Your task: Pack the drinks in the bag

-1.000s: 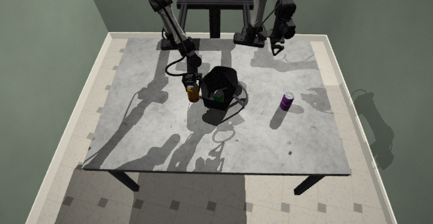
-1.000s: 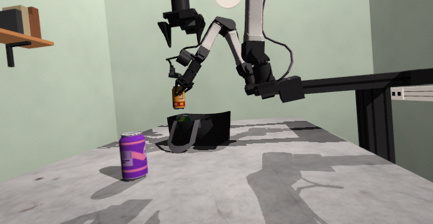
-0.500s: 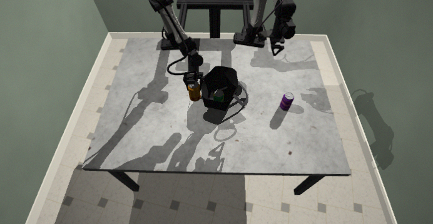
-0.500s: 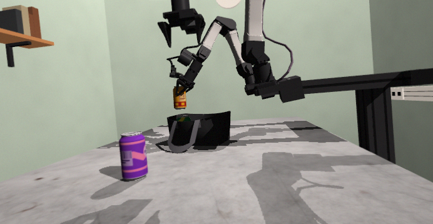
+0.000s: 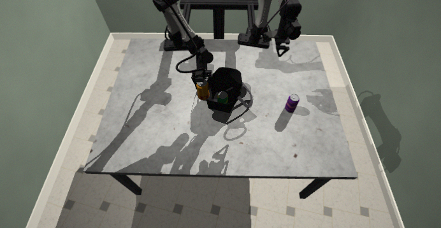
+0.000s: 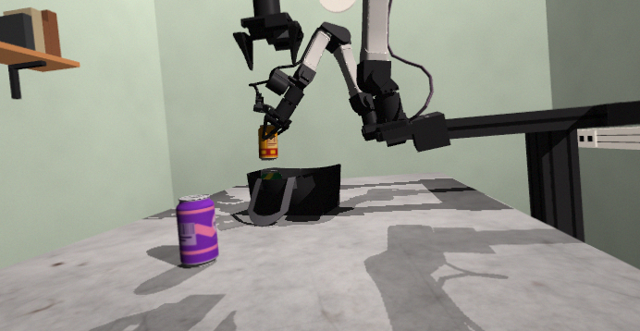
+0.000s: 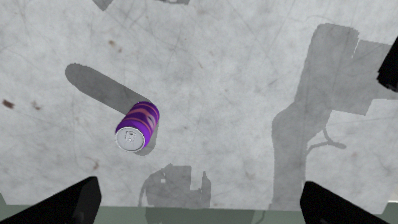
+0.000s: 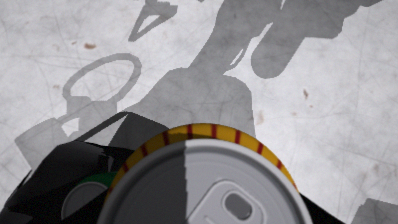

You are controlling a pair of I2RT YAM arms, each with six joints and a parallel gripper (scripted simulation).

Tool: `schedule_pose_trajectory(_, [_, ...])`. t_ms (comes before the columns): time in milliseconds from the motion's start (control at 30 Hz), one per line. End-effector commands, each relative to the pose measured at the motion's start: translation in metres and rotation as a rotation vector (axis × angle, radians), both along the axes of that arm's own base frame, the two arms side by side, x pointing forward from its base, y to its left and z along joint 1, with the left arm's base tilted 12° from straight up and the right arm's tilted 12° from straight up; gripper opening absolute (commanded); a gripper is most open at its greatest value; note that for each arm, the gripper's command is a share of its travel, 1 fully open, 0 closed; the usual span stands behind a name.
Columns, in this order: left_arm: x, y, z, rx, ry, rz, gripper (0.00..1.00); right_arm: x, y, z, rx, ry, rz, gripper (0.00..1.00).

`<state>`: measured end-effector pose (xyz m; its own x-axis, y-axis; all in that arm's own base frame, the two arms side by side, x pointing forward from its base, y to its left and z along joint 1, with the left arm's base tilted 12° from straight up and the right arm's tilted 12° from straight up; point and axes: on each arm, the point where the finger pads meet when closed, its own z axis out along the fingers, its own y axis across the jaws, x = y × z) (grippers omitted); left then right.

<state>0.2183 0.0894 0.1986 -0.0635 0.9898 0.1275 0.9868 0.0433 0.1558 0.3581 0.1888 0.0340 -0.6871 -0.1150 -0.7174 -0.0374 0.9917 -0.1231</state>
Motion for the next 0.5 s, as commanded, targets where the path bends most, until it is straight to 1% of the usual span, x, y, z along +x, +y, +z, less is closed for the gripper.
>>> schedule_pose_trajectory(0, [0.002, -0.001, 0.005, -0.001, -0.024, 0.003, 1.0, -0.005, 0.004, -0.002, -0.009, -0.025, -0.044, 0.7])
schedule_pose_trajectory(100, [0.002, -0.001, 0.005, -0.001, -0.024, 0.003, 1.0, -0.008, 0.015, 0.011, 0.026, -0.053, -0.042, 0.7])
schedule_pose_trajectory(133, [0.002, -0.001, 0.005, -0.001, -0.024, 0.003, 1.0, -0.008, 0.019, 0.011, 0.031, -0.058, -0.042, 0.7])
schedule_pose_trajectory(167, [0.002, -0.001, 0.005, -0.001, -0.024, 0.003, 1.0, -0.01, 0.022, 0.003, 0.021, -0.048, -0.042, 0.7])
schedule_pose_trajectory(233, [0.002, -0.001, 0.005, -0.001, -0.024, 0.003, 1.0, -0.012, 0.028, 0.01, 0.043, -0.065, -0.043, 0.7])
schedule_pose_trajectory(267, [0.002, -0.001, 0.005, -0.001, -0.024, 0.003, 1.0, -0.018, 0.026, 0.006, 0.017, -0.042, -0.044, 0.7])
schedule_pose_trajectory(333, [0.002, -0.001, 0.005, -0.001, -0.024, 0.003, 1.0, -0.02, 0.032, 0.001, 0.021, -0.046, -0.047, 0.7])
schedule_pose_trajectory(367, [0.002, -0.001, 0.005, -0.001, -0.024, 0.003, 1.0, -0.023, 0.032, 0.003, 0.019, -0.043, -0.047, 0.7])
schedule_pose_trajectory(400, [0.002, -0.001, 0.005, -0.001, -0.024, 0.003, 1.0, -0.018, 0.04, 0.013, 0.052, -0.073, -0.024, 0.7])
schedule_pose_trajectory(467, [0.002, -0.001, 0.005, -0.001, -0.024, 0.003, 1.0, -0.018, 0.04, 0.013, 0.052, -0.073, -0.024, 0.7])
